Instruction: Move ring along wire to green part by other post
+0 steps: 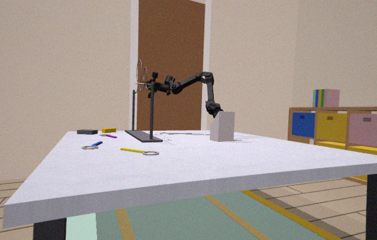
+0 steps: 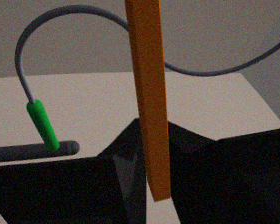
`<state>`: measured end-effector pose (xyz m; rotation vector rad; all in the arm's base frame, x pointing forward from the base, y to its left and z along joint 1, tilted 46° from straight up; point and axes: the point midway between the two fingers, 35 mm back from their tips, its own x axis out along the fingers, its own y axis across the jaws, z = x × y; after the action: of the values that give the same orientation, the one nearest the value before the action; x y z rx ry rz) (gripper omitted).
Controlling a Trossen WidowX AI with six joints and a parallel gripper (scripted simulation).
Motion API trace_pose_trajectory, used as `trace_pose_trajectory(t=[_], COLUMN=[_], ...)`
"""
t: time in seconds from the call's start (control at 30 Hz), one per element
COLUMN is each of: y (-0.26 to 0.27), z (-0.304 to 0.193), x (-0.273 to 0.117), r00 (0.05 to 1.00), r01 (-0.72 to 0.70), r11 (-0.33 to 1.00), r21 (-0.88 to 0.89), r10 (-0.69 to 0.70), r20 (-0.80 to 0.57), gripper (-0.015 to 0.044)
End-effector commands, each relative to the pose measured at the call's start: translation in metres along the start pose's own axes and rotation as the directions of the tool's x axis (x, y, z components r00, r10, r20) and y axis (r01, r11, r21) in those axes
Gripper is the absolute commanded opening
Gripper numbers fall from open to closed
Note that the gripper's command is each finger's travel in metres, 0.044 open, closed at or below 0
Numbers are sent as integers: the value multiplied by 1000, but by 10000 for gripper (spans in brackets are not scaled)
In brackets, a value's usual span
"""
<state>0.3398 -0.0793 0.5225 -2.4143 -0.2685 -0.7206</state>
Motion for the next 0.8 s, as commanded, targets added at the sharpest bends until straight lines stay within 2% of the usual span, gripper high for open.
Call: trace_pose_trajectory(t=[0.0, 0.37, 0.77], y=[17, 56, 94], z=[2, 11, 31], x=[-2, -13, -29], r00=[998, 981, 941], r01=[-55, -180, -294], r11=[995, 931, 783], r21=[86, 317, 548], r10=[55, 193, 337], r20=[-7, -11, 24], gripper=[-150, -150, -150])
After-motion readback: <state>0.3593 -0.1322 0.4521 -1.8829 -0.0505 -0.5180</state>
